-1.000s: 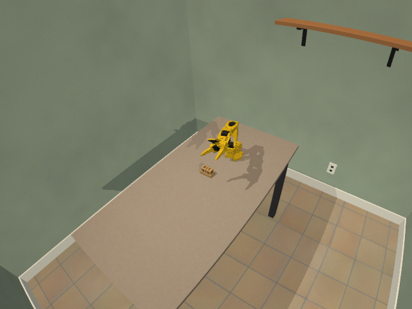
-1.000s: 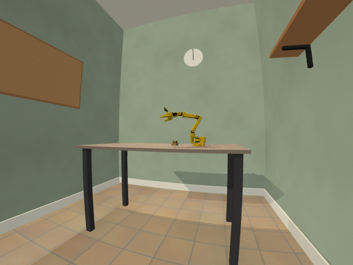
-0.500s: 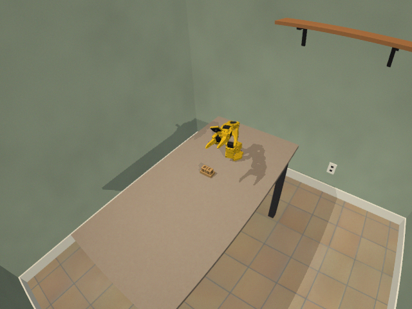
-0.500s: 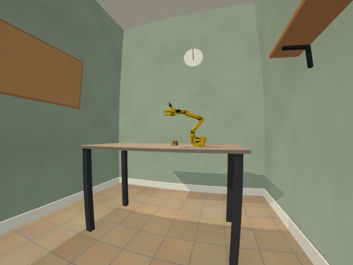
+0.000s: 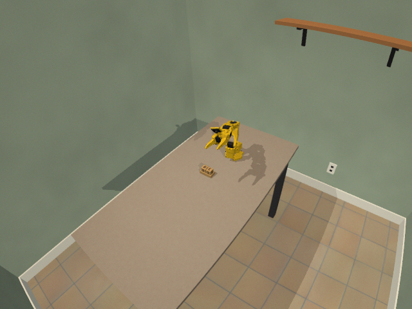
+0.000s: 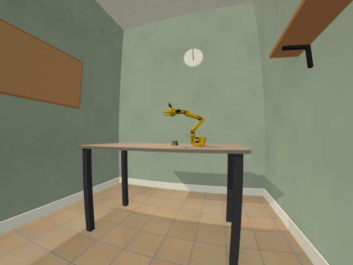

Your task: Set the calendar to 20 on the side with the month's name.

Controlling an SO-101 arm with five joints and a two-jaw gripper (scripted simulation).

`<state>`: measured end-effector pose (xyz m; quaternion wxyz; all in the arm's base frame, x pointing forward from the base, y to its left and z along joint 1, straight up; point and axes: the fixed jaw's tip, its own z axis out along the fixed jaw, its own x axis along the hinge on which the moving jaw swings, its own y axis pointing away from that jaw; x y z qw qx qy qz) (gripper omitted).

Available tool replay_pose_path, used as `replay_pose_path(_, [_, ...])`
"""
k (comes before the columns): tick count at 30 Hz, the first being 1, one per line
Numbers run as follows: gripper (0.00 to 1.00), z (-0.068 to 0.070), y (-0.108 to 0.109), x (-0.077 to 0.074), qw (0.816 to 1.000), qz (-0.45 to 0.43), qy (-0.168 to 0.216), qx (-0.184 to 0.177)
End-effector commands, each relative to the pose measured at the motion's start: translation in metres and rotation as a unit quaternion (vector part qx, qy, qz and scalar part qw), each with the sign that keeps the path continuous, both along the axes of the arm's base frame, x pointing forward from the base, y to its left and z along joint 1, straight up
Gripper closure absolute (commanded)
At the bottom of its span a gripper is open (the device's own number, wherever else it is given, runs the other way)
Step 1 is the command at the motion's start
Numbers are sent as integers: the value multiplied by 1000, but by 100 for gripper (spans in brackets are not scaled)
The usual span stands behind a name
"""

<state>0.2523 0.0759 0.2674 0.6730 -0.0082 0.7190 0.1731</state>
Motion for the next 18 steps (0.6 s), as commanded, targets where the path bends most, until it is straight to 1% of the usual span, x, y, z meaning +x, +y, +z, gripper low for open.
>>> replay_pose_path(1, [65, 9, -7, -3, 1000, -10, -19, -19])
replay_pose_path(5, [65, 2, -12, -1, 998, -19, -9, -64])
replay_pose_path(9, [65, -7, -19, 0, 992, -27, 7, -122])
replay_pose_path(14, [65, -20, -30, 1, 977, -34, 32, -209])
replay_pose_path(16, [65, -20, -30, 1, 977, -34, 32, -209])
replay_pose_path(18, [65, -27, -36, 1, 967, -35, 45, -247])
